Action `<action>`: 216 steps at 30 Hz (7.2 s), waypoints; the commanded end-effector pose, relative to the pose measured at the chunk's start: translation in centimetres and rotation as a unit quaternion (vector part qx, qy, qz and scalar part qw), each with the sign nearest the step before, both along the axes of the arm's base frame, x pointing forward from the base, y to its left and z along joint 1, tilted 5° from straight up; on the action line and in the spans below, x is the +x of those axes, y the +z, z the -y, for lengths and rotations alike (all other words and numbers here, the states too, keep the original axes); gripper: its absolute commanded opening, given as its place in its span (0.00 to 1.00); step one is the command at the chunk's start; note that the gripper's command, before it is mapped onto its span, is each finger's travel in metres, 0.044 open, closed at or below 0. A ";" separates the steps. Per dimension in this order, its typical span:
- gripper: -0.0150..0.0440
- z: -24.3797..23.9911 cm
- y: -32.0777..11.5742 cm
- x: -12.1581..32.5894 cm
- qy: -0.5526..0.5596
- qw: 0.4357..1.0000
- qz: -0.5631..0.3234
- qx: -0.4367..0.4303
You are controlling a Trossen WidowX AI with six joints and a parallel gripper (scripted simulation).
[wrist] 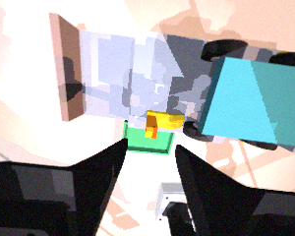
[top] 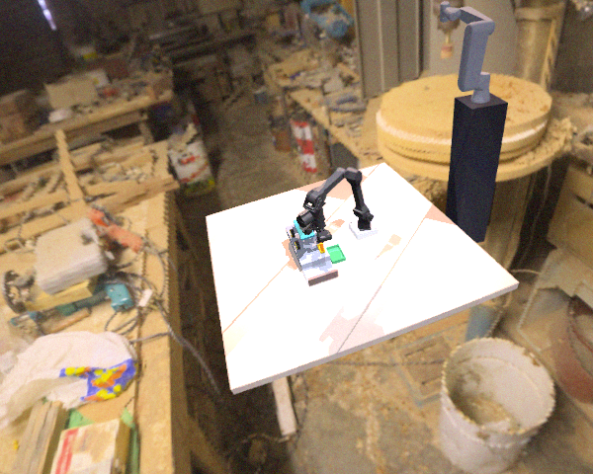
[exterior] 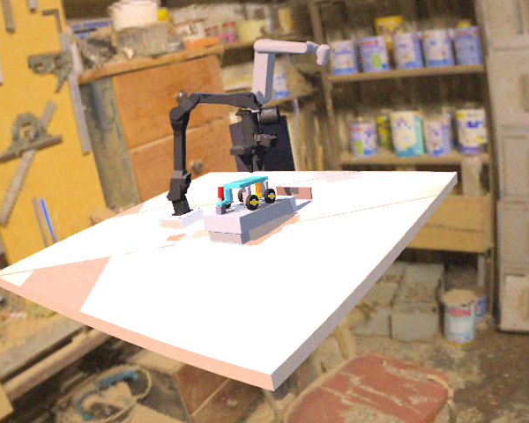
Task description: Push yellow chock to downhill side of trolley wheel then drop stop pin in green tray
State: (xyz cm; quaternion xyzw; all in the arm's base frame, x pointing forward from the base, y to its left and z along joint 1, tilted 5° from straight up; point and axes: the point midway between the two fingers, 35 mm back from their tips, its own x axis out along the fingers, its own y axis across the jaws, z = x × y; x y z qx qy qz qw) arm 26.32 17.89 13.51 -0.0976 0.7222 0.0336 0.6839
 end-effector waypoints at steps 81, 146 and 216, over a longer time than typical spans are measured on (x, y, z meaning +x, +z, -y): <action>0.58 20.7 1.1 7.0 0.696 0.705 -0.124 -0.055; 0.25 21.5 -1.0 6.9 0.696 0.705 -0.125 -0.055; 0.25 24.3 2.4 6.4 0.696 0.705 -0.126 -0.056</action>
